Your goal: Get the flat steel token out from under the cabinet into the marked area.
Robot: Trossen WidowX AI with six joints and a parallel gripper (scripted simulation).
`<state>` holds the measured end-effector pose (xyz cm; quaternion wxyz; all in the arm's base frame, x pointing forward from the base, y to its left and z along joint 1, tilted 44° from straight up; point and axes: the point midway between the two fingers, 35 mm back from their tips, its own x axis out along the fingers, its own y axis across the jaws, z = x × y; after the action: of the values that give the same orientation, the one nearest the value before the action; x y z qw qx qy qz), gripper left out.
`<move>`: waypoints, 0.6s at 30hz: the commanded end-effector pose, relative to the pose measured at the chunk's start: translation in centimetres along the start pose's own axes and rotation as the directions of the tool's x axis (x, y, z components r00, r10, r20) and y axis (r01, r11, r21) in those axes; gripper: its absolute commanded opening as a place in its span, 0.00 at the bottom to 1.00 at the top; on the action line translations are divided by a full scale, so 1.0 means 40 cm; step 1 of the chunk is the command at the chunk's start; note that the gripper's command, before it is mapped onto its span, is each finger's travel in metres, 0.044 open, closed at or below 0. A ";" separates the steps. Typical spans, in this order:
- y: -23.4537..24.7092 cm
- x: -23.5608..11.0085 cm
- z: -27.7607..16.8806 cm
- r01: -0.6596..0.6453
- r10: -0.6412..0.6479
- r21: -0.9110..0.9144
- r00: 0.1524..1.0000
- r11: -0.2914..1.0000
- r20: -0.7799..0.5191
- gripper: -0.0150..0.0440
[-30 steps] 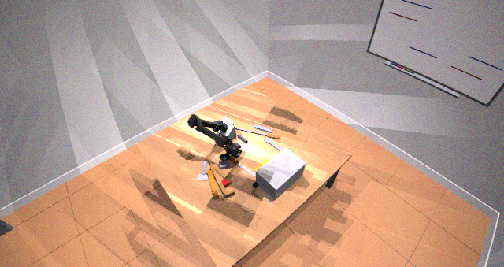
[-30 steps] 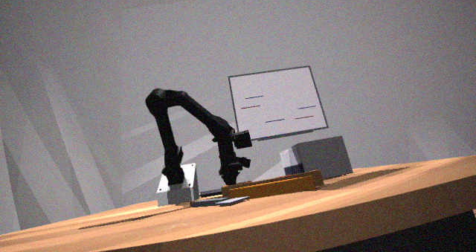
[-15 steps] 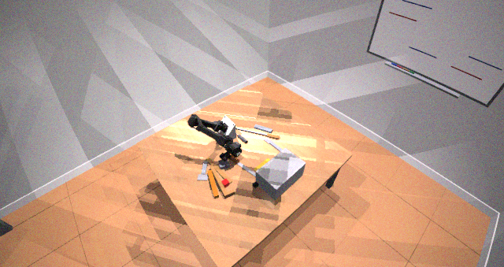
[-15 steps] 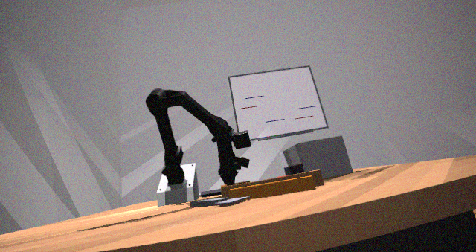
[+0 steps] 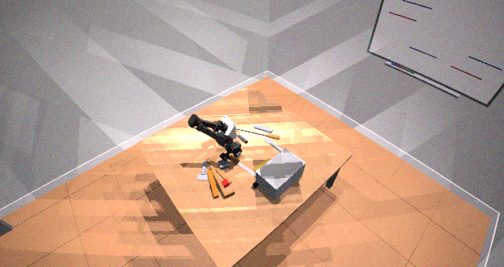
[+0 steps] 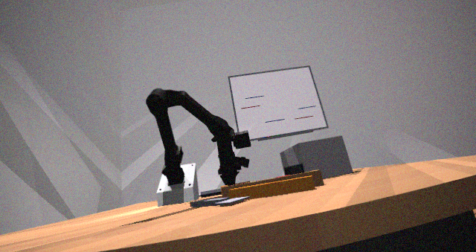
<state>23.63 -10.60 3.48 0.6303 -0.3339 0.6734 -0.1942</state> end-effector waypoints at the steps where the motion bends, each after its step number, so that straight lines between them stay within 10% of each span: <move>1: 0.000 0.005 0.000 0.006 -0.006 0.000 1.000 1.000 -0.004 0.71; 18: -0.004 0.015 -0.013 0.006 -0.006 0.003 1.000 1.000 -0.004 0.71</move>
<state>23.62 -10.70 3.27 0.6332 -0.3372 0.6699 -0.1913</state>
